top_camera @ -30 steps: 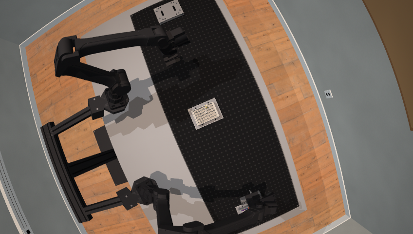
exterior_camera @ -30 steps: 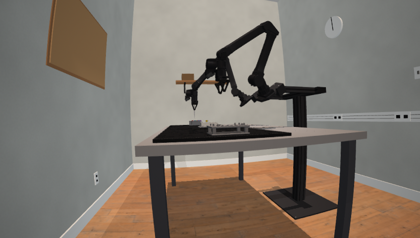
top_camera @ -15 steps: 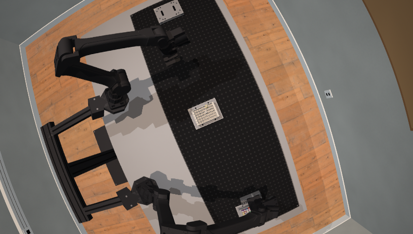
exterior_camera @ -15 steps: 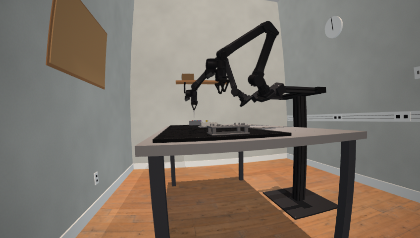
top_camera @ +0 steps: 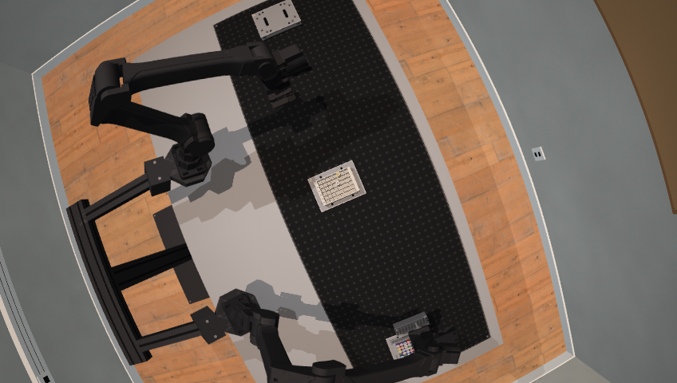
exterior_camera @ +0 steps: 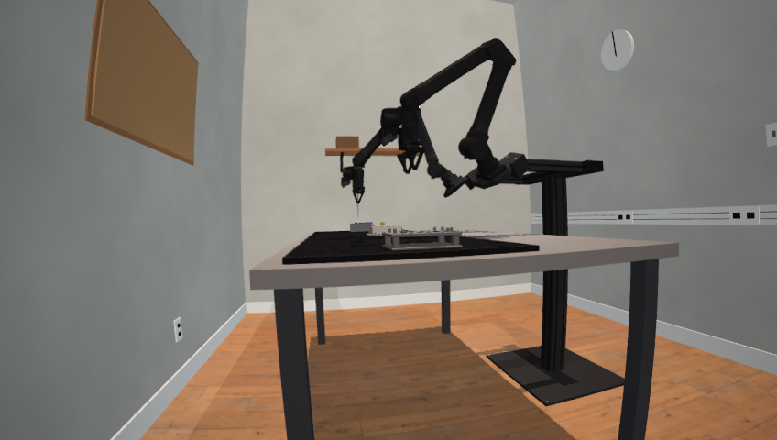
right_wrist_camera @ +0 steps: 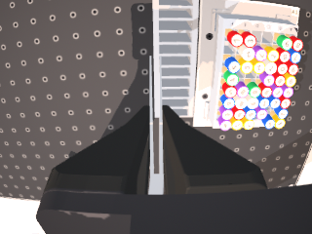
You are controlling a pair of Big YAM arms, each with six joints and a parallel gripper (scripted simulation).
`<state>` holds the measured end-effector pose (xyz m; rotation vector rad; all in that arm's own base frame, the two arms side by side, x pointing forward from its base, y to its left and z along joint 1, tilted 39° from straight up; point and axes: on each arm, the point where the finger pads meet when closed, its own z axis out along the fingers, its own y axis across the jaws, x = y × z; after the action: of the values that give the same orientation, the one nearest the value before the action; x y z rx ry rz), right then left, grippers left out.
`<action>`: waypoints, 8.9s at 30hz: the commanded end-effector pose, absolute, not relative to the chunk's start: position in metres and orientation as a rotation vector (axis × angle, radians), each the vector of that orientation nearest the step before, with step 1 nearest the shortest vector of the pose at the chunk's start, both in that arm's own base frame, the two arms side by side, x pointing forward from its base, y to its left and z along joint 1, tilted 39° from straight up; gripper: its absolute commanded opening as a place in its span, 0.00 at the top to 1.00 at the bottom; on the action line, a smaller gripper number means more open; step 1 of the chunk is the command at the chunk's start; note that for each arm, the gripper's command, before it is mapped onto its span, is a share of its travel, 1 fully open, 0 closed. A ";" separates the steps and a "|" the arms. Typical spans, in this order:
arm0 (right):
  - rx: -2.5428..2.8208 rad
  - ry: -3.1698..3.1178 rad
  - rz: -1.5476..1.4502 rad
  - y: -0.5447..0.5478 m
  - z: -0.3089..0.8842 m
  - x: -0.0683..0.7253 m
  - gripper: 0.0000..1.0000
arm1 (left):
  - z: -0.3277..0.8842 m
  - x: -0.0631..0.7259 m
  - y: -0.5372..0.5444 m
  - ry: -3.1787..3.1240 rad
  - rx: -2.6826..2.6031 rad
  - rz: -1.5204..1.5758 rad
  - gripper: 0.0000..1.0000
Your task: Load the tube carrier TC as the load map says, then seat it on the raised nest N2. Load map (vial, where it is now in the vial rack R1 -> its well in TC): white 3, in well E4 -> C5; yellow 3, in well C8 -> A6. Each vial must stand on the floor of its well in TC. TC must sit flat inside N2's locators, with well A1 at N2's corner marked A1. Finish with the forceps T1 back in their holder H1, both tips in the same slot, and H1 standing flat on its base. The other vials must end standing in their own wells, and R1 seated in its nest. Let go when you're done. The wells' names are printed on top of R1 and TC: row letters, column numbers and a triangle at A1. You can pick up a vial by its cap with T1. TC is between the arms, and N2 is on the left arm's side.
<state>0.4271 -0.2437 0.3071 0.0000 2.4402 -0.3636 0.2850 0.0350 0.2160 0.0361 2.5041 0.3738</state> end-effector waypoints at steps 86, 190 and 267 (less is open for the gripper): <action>-0.012 2.429 -0.360 -0.264 0.308 0.433 0.93 | 0.229 0.290 0.034 2.478 0.050 0.371 0.00; -0.011 2.440 -0.354 -0.270 0.281 0.447 0.93 | 0.229 0.290 0.034 2.478 0.050 0.371 0.00; -0.011 2.439 -0.355 -0.275 0.266 0.457 0.93 | 0.229 0.290 0.034 2.478 0.050 0.371 0.00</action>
<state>0.4488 -0.2737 0.2749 -0.0146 2.4359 -0.3613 0.2850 0.0350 0.2160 0.0361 2.5041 0.3738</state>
